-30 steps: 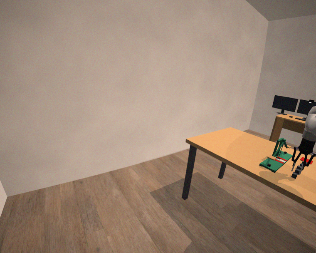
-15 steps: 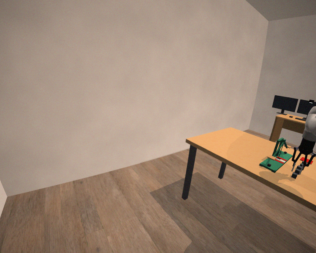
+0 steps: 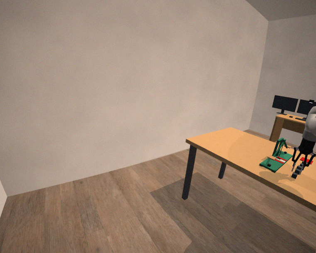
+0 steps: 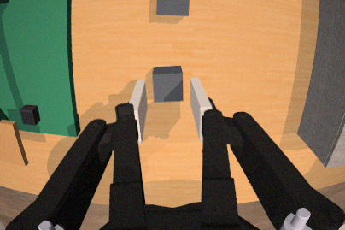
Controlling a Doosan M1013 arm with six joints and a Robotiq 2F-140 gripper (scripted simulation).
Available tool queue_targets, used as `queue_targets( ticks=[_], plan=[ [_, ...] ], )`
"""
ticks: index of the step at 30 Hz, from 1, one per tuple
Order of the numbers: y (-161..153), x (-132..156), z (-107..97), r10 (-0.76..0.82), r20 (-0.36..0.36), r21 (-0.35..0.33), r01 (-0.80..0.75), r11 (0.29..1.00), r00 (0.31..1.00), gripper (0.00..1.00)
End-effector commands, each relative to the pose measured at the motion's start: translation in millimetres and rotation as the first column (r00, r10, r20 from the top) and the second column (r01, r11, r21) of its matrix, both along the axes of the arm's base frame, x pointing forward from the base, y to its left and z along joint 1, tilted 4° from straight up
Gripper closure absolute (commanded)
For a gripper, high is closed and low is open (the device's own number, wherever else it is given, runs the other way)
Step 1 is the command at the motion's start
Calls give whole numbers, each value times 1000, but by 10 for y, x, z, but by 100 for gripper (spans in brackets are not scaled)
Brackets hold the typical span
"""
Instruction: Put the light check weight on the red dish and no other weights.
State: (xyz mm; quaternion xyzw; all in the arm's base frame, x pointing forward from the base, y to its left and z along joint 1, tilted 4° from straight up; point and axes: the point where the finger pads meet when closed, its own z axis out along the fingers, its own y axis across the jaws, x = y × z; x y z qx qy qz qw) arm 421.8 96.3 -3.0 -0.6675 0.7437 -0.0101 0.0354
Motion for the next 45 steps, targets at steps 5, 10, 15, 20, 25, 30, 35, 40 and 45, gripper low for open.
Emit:
queue_targets(
  ticks=[5,10,15,20,25,30,35,40,45],
  plan=[
    [2,-8,-26,-2,1,3,2,1000,1000,65],
    [2,-8,-26,-2,1,3,2,1000,1000,65],
    [2,-8,-26,-2,1,3,2,1000,1000,65],
    [2,-8,-27,-2,1,3,2,1000,1000,65],
    [3,-6,-48,-2,1,3,2,1000,1000,65],
    [4,-3,-87,-2,1,3,2,1000,1000,65],
    [7,3,-186,-2,1,3,2,1000,1000,65],
    [11,11,-293,-2,1,3,2,1000,1000,65],
    [14,15,-364,-2,1,3,2,1000,1000,65]
  ],
)
